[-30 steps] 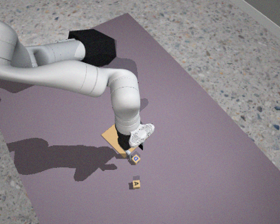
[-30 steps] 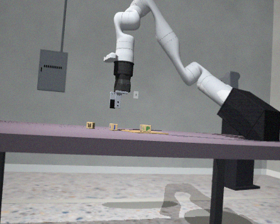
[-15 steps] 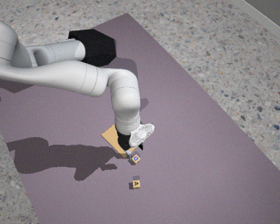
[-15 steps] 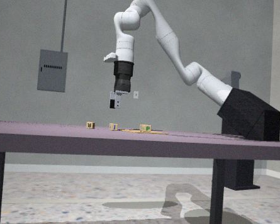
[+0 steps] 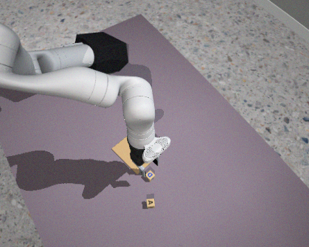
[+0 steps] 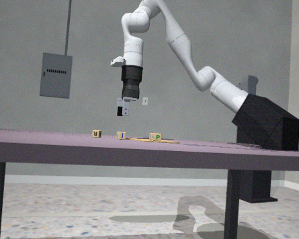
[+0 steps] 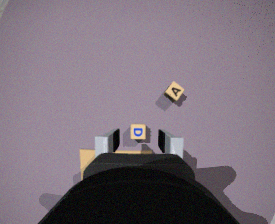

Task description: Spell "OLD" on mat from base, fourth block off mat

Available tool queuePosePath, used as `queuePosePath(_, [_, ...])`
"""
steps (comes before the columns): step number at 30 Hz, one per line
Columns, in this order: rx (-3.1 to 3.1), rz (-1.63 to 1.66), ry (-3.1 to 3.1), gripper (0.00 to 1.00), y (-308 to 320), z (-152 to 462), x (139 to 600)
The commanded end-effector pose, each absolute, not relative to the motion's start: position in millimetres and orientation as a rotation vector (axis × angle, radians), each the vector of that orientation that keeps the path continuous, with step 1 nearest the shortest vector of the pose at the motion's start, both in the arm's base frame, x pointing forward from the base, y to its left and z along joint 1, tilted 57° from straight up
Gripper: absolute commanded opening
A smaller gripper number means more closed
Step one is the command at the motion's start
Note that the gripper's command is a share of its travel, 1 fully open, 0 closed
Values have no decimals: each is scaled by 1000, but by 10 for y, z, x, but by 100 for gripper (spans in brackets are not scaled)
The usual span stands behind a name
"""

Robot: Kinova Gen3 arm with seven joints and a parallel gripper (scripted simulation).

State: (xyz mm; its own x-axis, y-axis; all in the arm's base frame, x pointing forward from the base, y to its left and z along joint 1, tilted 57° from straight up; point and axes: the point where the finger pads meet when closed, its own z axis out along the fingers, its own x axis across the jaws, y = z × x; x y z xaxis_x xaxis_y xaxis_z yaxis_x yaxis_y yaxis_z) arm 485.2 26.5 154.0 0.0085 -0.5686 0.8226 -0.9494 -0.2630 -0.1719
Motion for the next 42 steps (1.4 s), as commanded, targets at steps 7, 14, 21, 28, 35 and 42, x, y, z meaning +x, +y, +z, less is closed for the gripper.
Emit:
queuePosePath(7, [1855, 1162, -1555, 100, 215, 1502, 4873])
queuePosePath(14, [1855, 1162, -1555, 100, 168, 1467, 4892])
queuePosePath(21, [1855, 1162, -1555, 100, 87, 1408, 4924])
queuePosePath(28, [1855, 1162, -1555, 100, 2, 1346, 4956])
queuePosePath(35, [1855, 1162, -1555, 100, -50, 1308, 4977])
queuePosePath(42, [1855, 1162, -1555, 100, -100, 1271, 4997])
